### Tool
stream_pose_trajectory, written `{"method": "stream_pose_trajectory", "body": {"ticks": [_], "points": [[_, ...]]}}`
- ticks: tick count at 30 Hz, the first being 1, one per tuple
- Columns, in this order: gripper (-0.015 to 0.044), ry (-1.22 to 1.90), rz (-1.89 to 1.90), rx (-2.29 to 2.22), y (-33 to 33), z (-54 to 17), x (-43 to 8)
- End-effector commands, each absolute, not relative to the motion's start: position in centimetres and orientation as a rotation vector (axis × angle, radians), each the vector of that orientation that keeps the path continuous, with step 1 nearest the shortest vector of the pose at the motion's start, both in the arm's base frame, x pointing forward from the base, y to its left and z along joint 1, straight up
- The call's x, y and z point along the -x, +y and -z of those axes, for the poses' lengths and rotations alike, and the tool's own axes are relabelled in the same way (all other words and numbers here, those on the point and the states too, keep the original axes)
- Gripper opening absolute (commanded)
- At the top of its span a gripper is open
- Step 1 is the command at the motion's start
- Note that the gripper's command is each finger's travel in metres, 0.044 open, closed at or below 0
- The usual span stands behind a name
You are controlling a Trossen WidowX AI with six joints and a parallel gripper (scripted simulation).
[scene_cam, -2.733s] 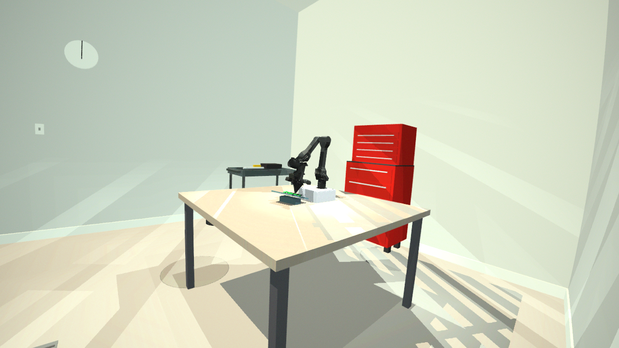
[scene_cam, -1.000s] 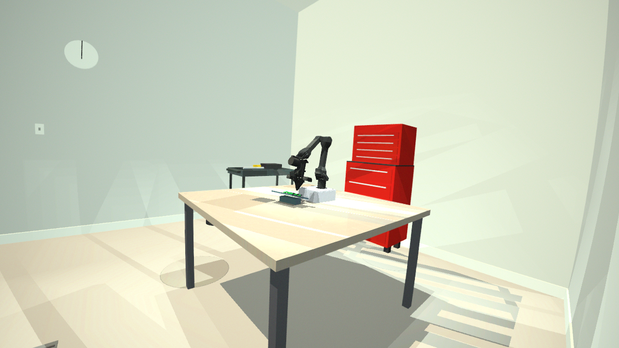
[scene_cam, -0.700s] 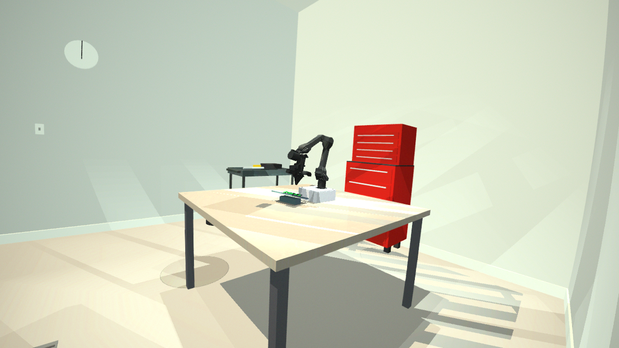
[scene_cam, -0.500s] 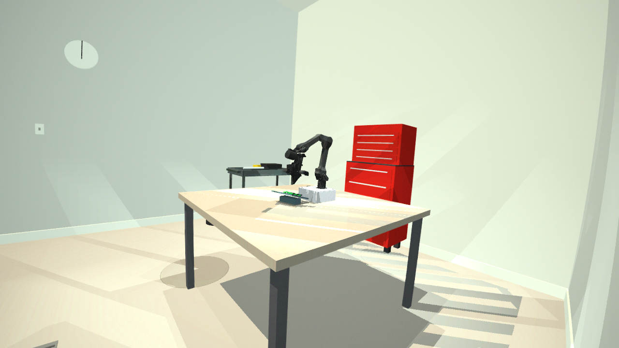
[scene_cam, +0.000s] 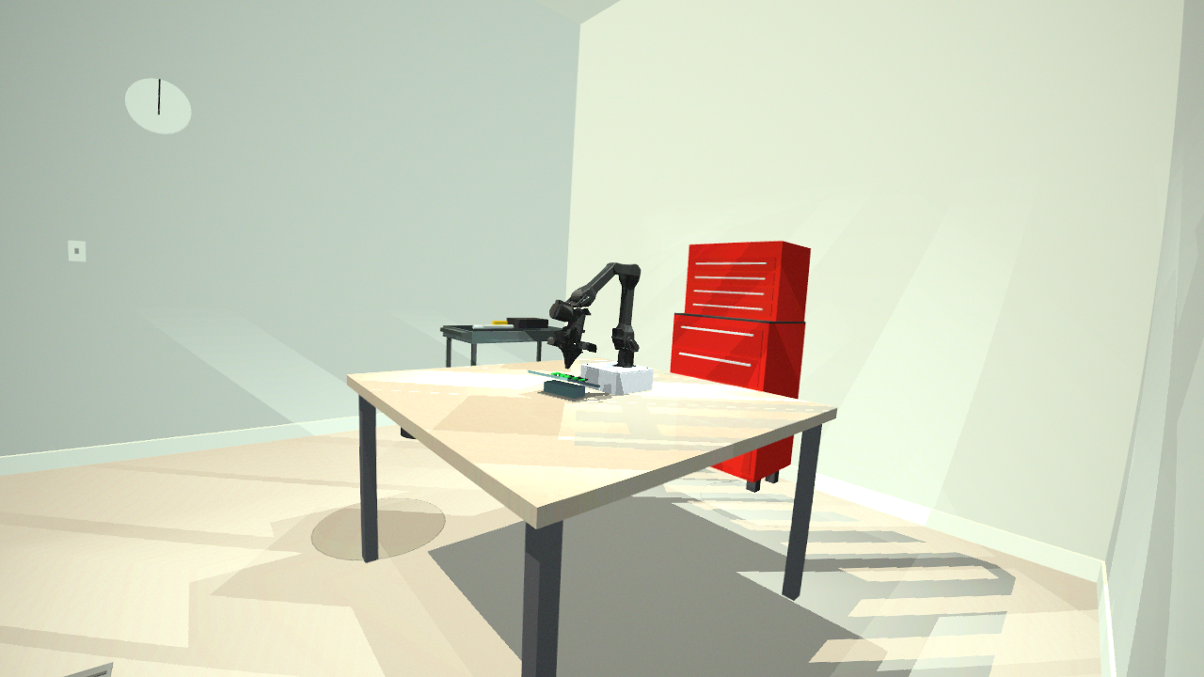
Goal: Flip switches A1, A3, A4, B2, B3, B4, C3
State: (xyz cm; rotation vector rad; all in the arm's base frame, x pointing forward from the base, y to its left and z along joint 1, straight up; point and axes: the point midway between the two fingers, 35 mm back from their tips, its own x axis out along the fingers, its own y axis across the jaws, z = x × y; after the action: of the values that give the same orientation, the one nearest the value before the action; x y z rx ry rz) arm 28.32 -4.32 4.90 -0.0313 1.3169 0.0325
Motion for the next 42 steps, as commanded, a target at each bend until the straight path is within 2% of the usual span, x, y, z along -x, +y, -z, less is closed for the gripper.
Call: {"method": "stream_pose_trajectory", "body": {"ticks": [1,42], "points": [[0.0,1.321,-0.031,0.032,-4.3,-4.4,-28.3],[0.0,1.321,-0.031,0.032,-4.3,-3.0,-28.7]]}}
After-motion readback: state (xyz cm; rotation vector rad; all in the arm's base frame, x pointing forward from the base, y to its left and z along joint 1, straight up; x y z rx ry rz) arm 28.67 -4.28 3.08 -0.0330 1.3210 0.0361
